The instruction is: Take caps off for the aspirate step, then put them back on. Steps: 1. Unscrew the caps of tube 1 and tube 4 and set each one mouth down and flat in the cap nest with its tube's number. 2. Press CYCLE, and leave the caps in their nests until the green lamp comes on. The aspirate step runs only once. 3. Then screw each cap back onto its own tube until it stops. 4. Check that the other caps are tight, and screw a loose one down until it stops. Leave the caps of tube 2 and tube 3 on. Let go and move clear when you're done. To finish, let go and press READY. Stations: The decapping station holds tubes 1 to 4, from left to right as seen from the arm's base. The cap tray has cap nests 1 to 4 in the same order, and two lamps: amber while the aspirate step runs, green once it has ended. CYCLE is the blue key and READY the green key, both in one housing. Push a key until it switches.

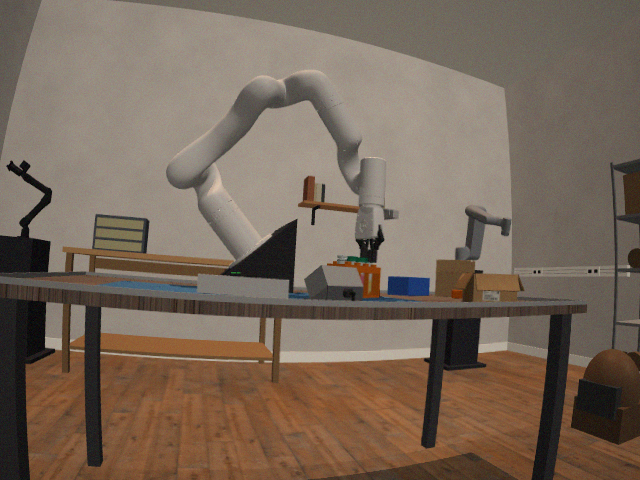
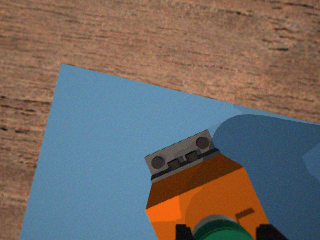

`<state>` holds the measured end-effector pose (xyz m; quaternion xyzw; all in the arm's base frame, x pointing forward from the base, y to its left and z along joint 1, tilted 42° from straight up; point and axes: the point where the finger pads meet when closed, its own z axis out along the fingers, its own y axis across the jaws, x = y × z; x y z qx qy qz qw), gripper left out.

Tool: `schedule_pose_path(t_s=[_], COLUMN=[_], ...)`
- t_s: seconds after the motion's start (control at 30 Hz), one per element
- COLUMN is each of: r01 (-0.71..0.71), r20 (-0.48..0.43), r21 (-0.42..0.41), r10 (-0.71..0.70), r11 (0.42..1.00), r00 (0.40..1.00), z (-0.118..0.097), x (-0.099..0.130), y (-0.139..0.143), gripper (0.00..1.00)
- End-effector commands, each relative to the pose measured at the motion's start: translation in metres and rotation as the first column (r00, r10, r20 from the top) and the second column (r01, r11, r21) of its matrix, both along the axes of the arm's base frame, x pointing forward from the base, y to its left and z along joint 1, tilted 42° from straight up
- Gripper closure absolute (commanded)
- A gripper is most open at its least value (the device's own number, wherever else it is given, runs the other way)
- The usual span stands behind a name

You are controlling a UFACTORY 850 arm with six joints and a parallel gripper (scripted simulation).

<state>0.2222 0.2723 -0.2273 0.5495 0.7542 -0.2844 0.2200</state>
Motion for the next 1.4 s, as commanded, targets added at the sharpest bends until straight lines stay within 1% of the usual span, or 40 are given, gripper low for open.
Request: schedule_pose_path(t_s=[0.0, 0.07, 0.13, 0.17, 0.33, 0.37, 0.77, 0.83, 0.87, 0.9, 0.93, 0.97, 1.03, 1.07, 1.1, 1.2, 1.23, 1.3, 1.33, 1.37], r01=[0.163, 0.163, 0.234, 0.248, 0.248, 0.248, 0.248, 0.130, 0.069, 0.069, 0.008, 0.008, -0.112, -0.115, -0.176, -0.176, -0.236, -0.352, -0.352, -0.395], r20=[0.186, 0.186, 0.248, 0.261, 0.261, 0.261, 0.261, 0.156, 0.102, 0.102, 0.047, 0.047, -0.060, -0.063, -0.118, -0.118, -0.173, -0.278, -0.278, -0.316], r21=[0.033, 0.033, 0.051, 0.055, 0.055, 0.055, 0.055, 0.026, 0.016, 0.016, 0.010, 0.010, 0.008, 0.008, 0.012, 0.012, 0.019, 0.044, 0.044, 0.058], r10=[-0.166, -0.166, -0.239, -0.254, -0.254, -0.254, -0.254, -0.133, -0.071, -0.071, -0.009, -0.009, 0.113, 0.116, 0.176, 0.176, 0.236, 0.350, 0.350, 0.393], r11=[0.986, 0.986, 0.971, 0.967, 0.967, 0.967, 0.967, 0.991, 0.997, 0.997, 1.000, 1.000, 0.994, 0.993, 0.984, 0.984, 0.971, 0.935, 0.935, 0.917], r00=[0.968, 0.968, 0.939, 0.932, 0.932, 0.932, 0.932, 0.979, 0.992, 0.992, 0.999, 0.999, 0.992, 0.991, 0.977, 0.977, 0.956, 0.895, 0.895, 0.864], z=[-0.0002, -0.0002, -0.0002, -0.0002, -0.0002, -0.0002, -0.0002, 0.0001, 0.0001, 0.0001, 0.0001, 0.0001, 0.0001, 0.0001, 0.0001, 0.0001, 0.0001, 0.0001, 0.0001, 0.0001], x=[0.0002, 0.0002, 0.0002, 0.0002, 0.0002, 0.0002, 0.0002, 0.0002, 0.0002, 0.0002, 0.0002, 0.0002, 0.0002, 0.0002, 0.0002, 0.0002, 0.0002, 0.0002, 0.0002, 0.0002], y=[0.0010, 0.0010, 0.0010, 0.0010, 0.0010, 0.0010, 0.0009, 0.0011, 0.0012, 0.0012, 0.0012, 0.0012, 0.0011, 0.0012, 0.0011, 0.0012, 0.0012, 0.0011, 0.0012, 0.0011], gripper=[1.00, 1.00, 1.00, 1.00, 1.00, 0.54, 0.54, 0.54, 0.54, 0.54, 0.54, 0.54, 0.54, 0.54, 0.54, 0.54, 0.54, 0.54, 0.54, 0.54])
